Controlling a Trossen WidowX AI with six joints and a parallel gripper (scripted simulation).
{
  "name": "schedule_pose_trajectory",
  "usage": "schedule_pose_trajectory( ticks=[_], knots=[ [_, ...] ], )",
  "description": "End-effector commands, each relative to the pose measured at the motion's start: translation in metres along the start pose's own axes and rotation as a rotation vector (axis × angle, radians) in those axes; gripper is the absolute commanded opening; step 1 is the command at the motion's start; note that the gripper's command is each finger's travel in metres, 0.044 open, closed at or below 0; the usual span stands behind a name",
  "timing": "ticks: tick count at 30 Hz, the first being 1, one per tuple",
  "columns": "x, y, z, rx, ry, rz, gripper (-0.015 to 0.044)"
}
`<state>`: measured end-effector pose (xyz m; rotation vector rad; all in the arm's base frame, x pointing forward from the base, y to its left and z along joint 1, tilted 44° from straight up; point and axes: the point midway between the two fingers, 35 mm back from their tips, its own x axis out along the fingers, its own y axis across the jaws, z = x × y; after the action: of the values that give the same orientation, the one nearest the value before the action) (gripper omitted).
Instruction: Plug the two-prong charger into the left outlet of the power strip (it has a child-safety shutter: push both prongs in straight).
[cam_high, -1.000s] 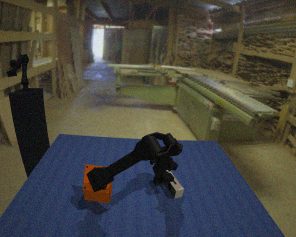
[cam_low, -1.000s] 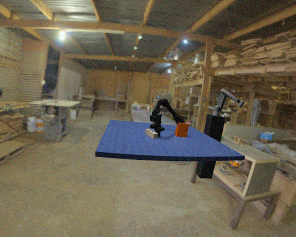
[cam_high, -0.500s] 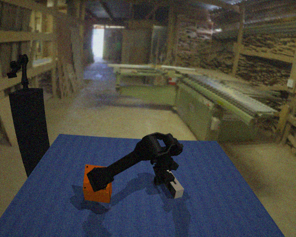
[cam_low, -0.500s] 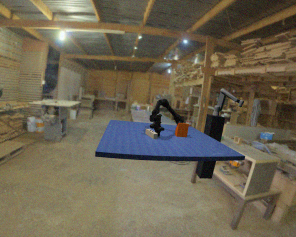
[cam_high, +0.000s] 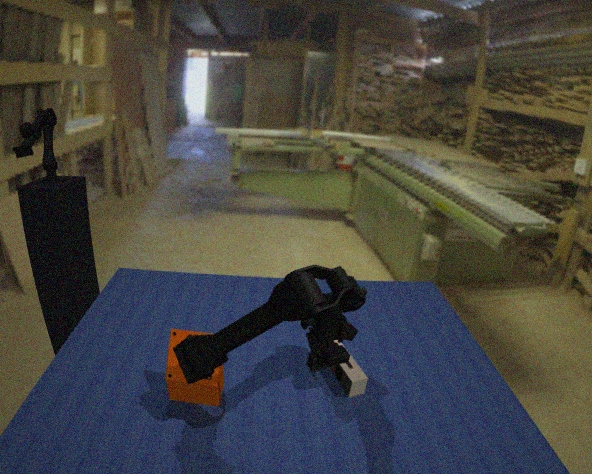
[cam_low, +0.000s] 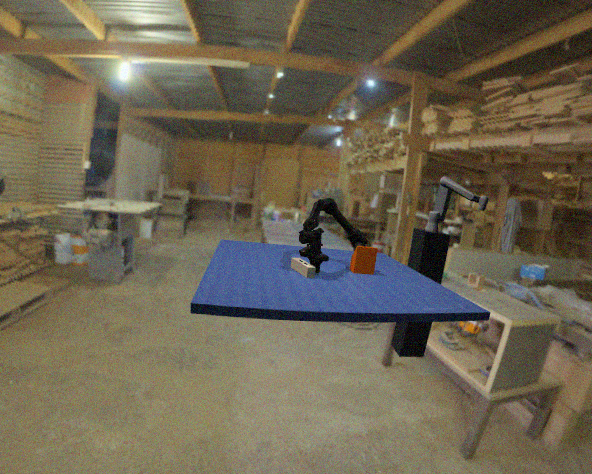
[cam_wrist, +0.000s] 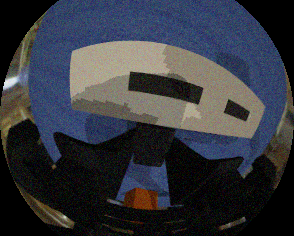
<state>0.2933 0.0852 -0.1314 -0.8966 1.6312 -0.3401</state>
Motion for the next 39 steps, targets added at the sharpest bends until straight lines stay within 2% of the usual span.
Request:
schedule_pose_trajectory(
  ticks=[1,39],
  knots=[
    [-0.001,-0.001,0.007,0.008,-0.014,0.002,0.0000],
    [-0.002,-0.001,0.018,0.008,-0.015,0.002,0.0000]
  ],
)
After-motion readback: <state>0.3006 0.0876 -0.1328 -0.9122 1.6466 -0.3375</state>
